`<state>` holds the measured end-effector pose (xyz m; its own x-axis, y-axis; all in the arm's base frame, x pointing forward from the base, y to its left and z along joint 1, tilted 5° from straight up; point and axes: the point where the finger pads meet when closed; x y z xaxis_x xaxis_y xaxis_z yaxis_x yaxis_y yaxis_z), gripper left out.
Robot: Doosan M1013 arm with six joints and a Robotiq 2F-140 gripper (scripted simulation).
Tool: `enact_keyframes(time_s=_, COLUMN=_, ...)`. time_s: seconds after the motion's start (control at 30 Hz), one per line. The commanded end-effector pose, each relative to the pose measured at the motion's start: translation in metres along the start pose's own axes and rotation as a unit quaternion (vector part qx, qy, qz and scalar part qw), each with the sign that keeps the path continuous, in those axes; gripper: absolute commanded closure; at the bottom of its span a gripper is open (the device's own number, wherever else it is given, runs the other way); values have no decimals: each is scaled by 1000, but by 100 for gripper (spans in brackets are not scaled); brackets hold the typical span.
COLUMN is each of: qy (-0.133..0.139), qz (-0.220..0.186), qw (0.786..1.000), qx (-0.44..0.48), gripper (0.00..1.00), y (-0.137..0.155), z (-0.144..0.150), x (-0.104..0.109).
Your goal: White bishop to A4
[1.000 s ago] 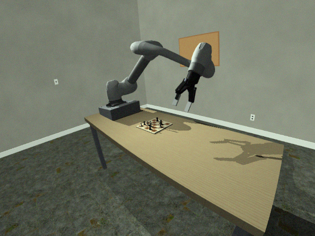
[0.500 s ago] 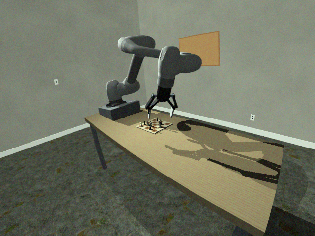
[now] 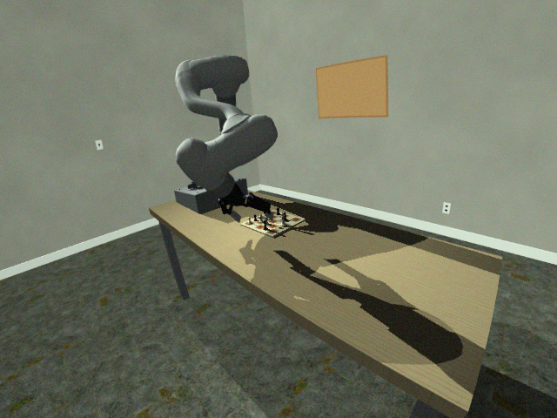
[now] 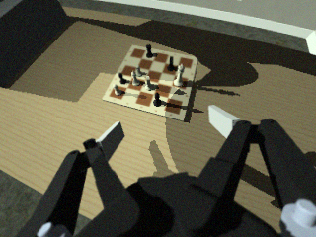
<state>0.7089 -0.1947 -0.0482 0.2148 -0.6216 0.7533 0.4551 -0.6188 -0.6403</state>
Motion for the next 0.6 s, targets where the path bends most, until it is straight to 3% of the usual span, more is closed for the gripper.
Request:
enact_keyframes(time_s=0.0, qy=89, qz=34, qw=994, qx=-54, gripper=0, y=0, z=-43, x=-14)
enact_keyframes(time_s=0.13, qy=136, qz=56, qw=985, qx=-89, gripper=0, y=0, z=-68, x=-21)
enact_keyframes(time_s=0.57, qy=145, qz=60, qw=983, qx=-96, gripper=0, y=0, z=-72, x=-22)
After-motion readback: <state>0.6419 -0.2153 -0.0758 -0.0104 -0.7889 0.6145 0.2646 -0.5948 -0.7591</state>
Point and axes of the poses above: the point where the finger pads meet when closed, its own x axis back along the fingers, its own z axis across the jaws, y = z × x, and after that the axes turned 8 degrees about x, right-handed
